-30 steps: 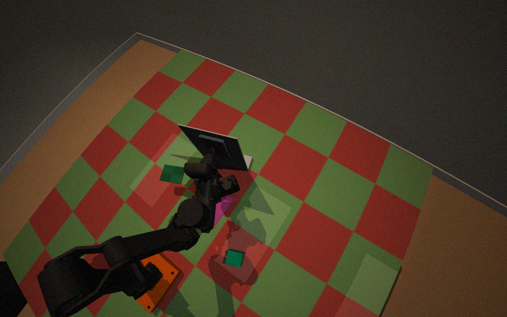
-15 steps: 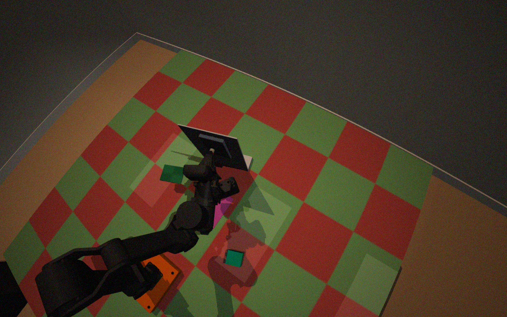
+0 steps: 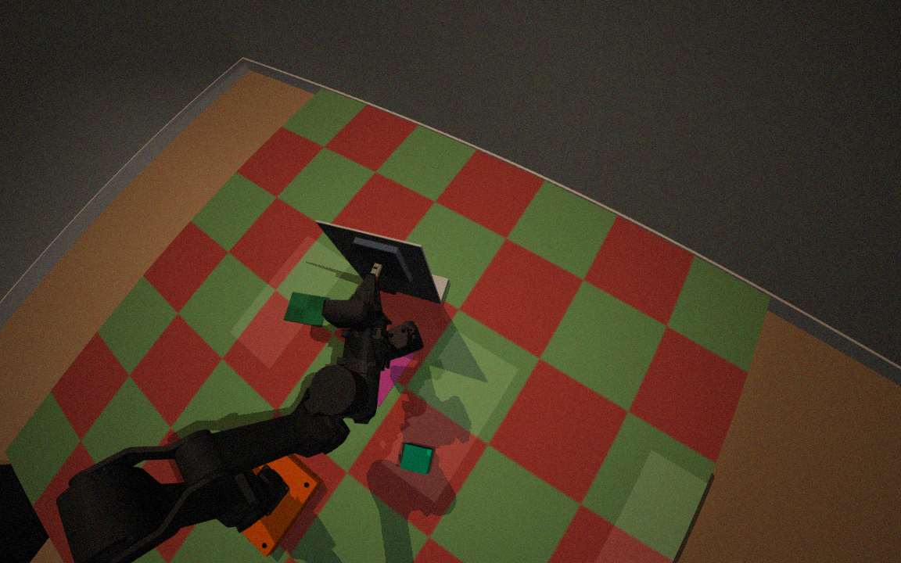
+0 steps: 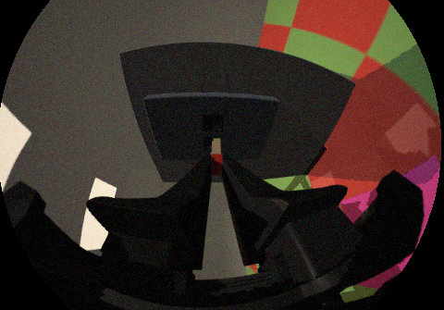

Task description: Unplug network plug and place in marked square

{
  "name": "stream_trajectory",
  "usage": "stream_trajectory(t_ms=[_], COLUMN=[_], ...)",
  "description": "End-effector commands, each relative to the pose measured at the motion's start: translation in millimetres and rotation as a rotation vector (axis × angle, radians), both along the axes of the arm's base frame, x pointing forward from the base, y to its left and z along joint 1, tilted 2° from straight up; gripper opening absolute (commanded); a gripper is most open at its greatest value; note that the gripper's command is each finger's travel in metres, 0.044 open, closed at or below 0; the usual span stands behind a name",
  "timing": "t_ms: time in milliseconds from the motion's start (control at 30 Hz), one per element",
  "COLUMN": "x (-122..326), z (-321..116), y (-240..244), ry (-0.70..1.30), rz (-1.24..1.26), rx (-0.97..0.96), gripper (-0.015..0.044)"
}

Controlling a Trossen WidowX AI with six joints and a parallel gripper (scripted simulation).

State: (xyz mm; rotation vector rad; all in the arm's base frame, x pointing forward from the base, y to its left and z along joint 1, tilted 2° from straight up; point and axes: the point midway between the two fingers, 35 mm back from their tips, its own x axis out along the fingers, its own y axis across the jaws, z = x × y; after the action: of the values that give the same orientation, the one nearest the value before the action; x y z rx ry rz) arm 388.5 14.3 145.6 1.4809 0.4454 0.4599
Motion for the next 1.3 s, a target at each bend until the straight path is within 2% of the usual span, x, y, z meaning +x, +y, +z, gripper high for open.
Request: stream_trajectory(t_ms=[0,1267], x=[-4.6,-29.6], z=[-1.0,-1.6], y=[-1.0,-15.4], ry=[0.003,0.005], rz=[0.001,0.001], rx=[0.002,0.0], gripper=[0.0,0.0])
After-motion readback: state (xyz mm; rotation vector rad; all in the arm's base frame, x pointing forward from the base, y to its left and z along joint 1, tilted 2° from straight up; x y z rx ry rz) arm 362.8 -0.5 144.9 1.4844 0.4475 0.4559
